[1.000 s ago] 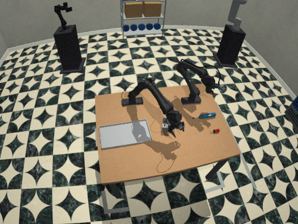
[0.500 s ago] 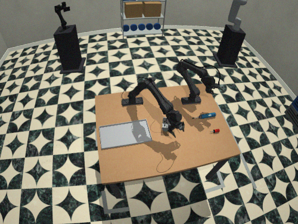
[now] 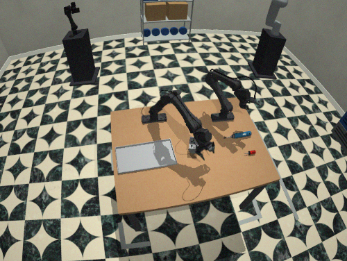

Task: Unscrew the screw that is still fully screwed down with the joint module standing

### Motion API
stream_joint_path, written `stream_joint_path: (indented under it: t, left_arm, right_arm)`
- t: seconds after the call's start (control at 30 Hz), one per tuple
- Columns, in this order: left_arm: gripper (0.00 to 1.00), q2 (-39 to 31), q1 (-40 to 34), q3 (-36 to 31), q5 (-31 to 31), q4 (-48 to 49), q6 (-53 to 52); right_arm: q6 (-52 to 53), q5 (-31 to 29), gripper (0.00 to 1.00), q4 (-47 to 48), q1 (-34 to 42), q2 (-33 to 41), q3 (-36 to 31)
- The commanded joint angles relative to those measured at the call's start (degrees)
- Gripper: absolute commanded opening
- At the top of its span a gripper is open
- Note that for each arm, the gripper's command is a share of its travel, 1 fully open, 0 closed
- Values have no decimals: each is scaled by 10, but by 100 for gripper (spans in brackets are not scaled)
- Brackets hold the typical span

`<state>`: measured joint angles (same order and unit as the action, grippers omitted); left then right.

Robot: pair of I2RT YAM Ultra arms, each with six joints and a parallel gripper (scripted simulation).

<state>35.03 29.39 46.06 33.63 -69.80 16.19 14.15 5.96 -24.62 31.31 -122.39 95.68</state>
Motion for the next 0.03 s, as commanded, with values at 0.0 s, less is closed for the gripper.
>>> stream_joint_path:
  t: [0.0]
  left_arm:
    - [65,-12,7,-5,9,-7,-4]
  right_arm:
    - [2,-2,86,-6,-1,5,9]
